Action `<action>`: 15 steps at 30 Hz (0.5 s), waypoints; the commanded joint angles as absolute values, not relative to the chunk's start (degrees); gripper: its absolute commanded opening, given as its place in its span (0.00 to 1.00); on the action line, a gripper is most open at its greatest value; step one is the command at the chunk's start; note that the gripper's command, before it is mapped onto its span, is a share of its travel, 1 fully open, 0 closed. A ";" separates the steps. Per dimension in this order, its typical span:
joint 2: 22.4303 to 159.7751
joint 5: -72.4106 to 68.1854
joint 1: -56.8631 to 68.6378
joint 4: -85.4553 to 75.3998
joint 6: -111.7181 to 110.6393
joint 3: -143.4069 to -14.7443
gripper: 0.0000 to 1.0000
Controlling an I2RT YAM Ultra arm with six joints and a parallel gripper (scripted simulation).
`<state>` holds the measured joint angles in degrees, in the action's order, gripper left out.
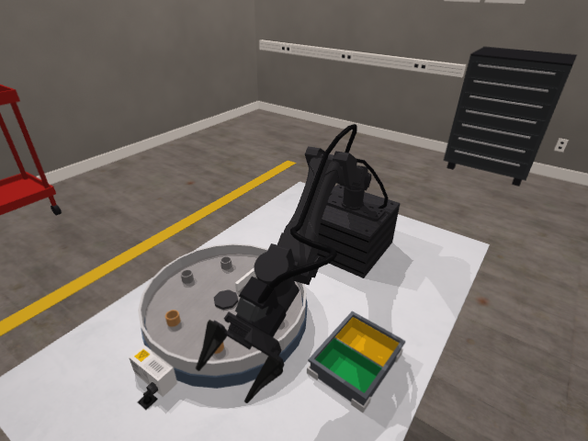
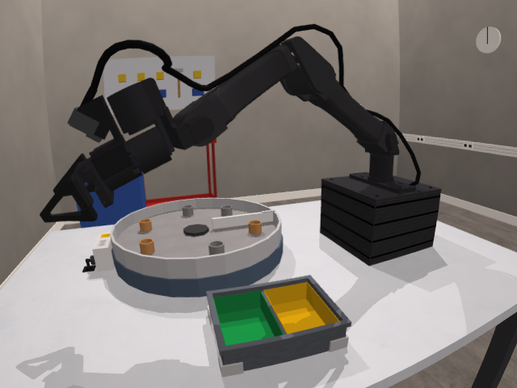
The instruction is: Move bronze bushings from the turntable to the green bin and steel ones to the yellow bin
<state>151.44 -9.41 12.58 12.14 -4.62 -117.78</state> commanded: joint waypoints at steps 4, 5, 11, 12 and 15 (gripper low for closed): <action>148.15 -8.63 10.85 8.27 -2.45 -115.62 1.00; 147.19 -8.47 10.14 6.33 -1.37 -114.79 1.00; 139.50 -7.14 5.47 -5.94 5.70 -107.17 1.00; 137.23 -6.95 4.08 -9.45 8.08 -104.77 1.00; 135.85 -6.28 3.63 -10.76 7.89 -103.64 1.00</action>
